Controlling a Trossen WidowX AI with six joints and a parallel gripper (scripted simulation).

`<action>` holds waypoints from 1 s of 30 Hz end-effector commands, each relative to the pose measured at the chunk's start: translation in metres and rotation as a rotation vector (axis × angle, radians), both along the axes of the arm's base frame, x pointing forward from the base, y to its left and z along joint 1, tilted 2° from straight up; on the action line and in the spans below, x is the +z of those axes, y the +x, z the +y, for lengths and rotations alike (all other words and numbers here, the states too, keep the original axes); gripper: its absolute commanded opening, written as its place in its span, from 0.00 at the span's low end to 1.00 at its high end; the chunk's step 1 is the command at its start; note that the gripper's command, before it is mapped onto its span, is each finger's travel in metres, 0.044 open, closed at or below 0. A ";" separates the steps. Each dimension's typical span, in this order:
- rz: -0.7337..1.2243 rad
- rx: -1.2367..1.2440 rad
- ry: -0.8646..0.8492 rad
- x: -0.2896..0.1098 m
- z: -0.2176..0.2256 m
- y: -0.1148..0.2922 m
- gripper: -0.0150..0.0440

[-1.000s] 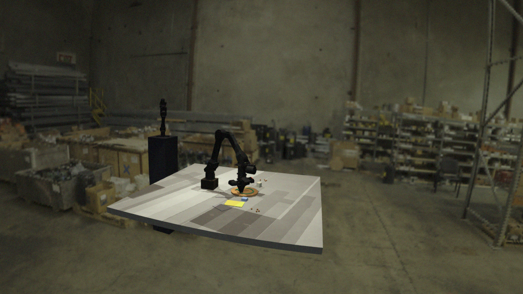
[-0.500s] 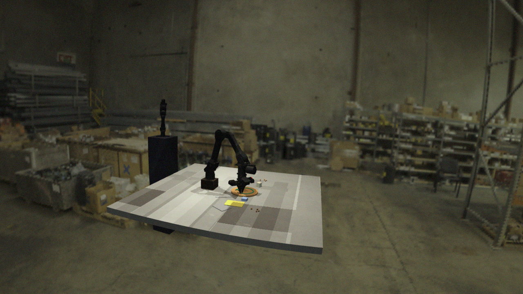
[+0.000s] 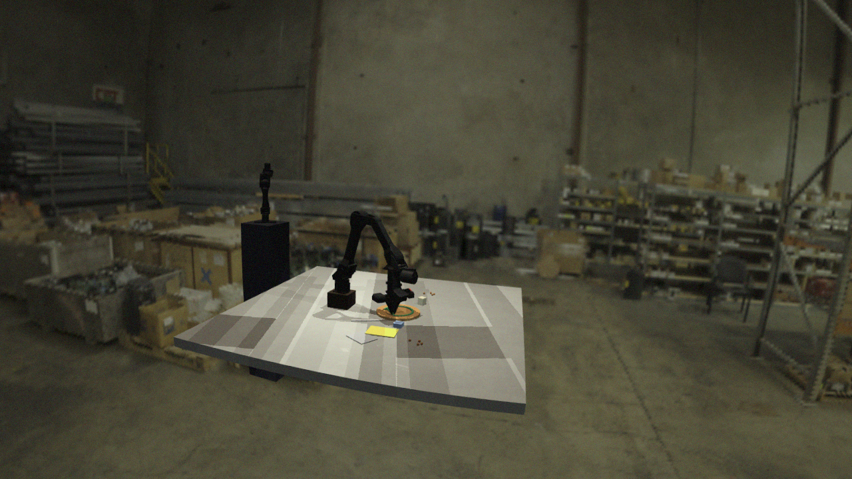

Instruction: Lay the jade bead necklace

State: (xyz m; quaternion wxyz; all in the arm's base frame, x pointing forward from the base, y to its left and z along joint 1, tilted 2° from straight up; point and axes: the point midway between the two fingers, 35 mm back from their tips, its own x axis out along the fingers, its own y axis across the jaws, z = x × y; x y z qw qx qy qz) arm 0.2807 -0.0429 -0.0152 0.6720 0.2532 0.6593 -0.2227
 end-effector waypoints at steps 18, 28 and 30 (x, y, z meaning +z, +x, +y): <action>0.005 0.003 0.000 -0.001 -0.006 -0.005 0.25; -0.002 0.000 -0.001 0.001 -0.007 -0.002 0.48; -0.002 0.000 -0.001 0.001 -0.007 -0.002 0.57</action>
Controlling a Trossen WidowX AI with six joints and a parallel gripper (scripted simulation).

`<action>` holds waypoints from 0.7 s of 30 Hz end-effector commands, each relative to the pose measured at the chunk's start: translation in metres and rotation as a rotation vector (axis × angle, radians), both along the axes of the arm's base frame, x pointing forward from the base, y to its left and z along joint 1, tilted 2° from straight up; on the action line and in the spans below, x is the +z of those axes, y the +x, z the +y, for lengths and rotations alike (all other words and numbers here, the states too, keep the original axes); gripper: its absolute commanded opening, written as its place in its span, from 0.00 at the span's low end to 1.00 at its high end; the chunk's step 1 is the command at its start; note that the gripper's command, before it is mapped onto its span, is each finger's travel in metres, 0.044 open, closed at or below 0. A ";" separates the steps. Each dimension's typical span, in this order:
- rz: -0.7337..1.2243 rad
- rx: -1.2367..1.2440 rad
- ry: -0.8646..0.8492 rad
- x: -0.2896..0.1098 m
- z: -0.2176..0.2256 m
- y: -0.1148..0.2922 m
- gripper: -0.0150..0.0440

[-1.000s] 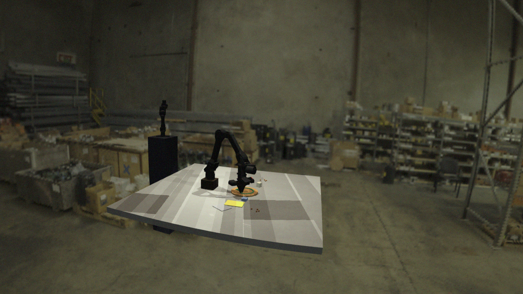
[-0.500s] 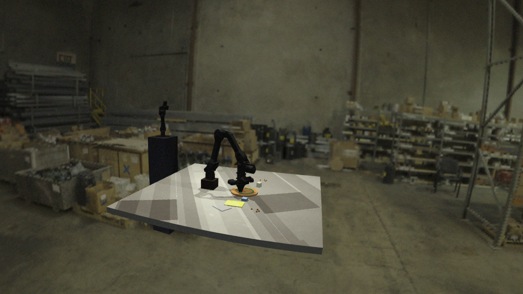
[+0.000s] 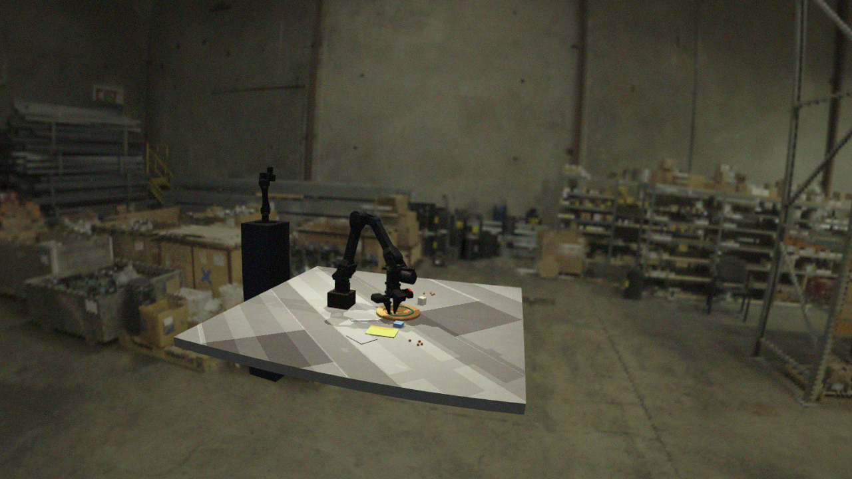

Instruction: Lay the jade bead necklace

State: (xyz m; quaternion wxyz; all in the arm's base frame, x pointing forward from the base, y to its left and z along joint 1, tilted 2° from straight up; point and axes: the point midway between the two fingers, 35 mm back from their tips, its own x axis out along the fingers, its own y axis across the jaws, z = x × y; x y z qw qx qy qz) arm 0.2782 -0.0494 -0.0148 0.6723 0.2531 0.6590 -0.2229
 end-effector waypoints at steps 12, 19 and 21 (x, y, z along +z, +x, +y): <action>0.005 0.003 0.001 0.005 0.000 -0.001 1.00; 0.006 0.003 0.001 0.005 0.000 -0.001 1.00; 0.006 0.003 0.001 0.005 0.000 -0.001 1.00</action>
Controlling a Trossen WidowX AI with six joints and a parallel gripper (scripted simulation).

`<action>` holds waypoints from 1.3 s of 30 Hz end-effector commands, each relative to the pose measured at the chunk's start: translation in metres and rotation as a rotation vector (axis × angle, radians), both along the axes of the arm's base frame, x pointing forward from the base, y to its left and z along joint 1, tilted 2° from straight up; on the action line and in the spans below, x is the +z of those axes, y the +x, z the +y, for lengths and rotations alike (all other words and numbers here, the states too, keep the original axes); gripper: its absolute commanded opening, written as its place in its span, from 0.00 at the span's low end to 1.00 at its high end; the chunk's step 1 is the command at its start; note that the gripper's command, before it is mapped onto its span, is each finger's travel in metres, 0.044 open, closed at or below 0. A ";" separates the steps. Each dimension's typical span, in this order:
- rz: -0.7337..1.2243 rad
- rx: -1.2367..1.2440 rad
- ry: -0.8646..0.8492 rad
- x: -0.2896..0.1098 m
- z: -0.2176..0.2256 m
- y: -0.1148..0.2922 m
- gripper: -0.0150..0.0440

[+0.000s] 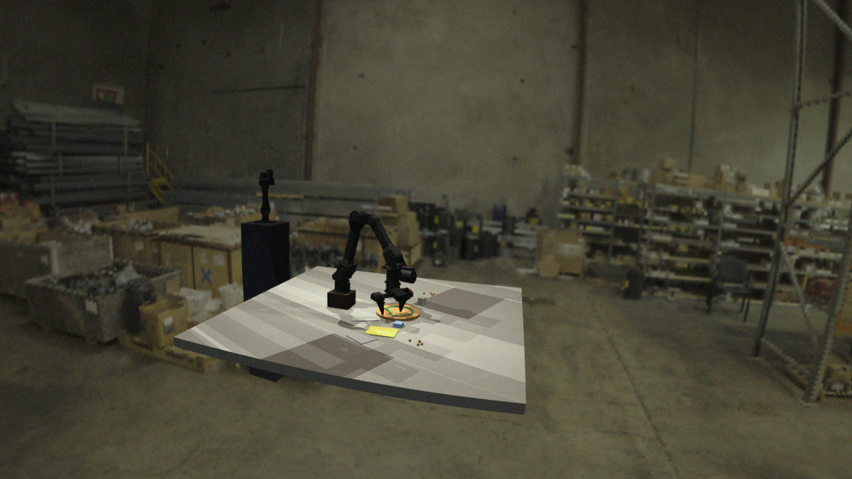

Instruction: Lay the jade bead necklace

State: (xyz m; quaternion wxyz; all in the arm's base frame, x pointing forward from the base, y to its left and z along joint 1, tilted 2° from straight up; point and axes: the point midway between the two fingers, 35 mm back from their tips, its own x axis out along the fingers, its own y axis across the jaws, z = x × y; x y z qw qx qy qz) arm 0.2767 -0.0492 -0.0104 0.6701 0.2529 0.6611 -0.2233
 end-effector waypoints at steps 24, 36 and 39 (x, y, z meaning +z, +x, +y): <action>0.023 -0.498 0.018 0.034 0.064 -0.054 0.46; 0.009 -0.495 0.021 0.024 0.064 -0.050 0.46; 0.010 -0.495 0.021 0.022 0.064 -0.050 0.46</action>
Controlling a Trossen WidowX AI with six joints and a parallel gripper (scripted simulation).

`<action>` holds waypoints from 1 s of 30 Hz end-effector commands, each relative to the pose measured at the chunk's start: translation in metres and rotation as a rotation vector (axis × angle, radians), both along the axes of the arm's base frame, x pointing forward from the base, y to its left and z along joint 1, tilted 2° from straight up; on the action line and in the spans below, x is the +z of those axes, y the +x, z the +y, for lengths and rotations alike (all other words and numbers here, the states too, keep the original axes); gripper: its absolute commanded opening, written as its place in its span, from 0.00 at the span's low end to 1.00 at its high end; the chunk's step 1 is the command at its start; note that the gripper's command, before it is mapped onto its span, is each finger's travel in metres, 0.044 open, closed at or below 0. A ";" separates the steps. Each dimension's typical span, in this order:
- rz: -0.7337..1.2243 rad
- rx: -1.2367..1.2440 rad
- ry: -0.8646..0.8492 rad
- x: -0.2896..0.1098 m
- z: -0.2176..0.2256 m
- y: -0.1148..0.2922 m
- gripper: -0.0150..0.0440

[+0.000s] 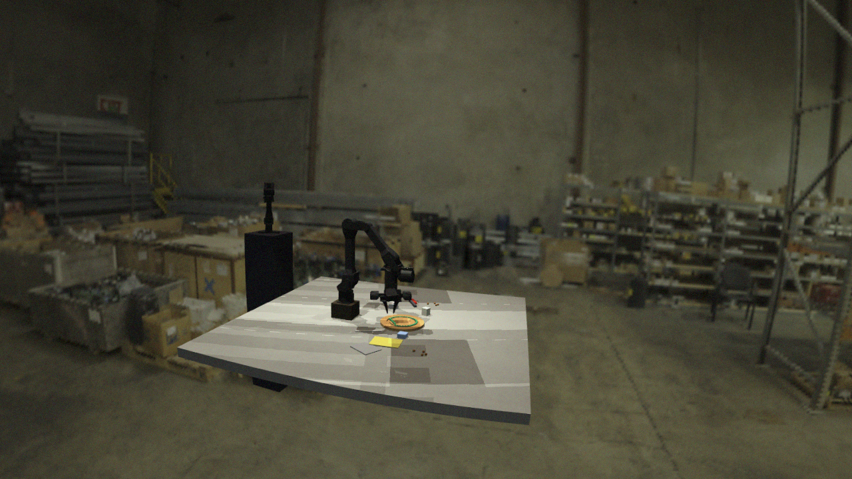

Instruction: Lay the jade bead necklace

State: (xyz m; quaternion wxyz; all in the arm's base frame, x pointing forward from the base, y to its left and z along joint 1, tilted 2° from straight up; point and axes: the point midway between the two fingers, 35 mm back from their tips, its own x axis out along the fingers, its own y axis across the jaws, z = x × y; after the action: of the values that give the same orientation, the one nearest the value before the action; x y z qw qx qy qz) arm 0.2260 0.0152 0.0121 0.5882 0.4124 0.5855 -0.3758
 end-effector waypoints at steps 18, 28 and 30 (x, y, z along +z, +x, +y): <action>0.010 -0.003 0.000 -0.029 0.001 -0.003 0.46; 0.005 0.000 0.000 -0.027 0.001 -0.001 0.32; 0.005 0.000 0.000 -0.027 0.001 -0.001 0.25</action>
State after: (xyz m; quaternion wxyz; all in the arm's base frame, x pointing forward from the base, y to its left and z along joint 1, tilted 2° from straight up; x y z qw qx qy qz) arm 0.2251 0.0165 -0.0153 0.5865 0.4113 0.5872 -0.3770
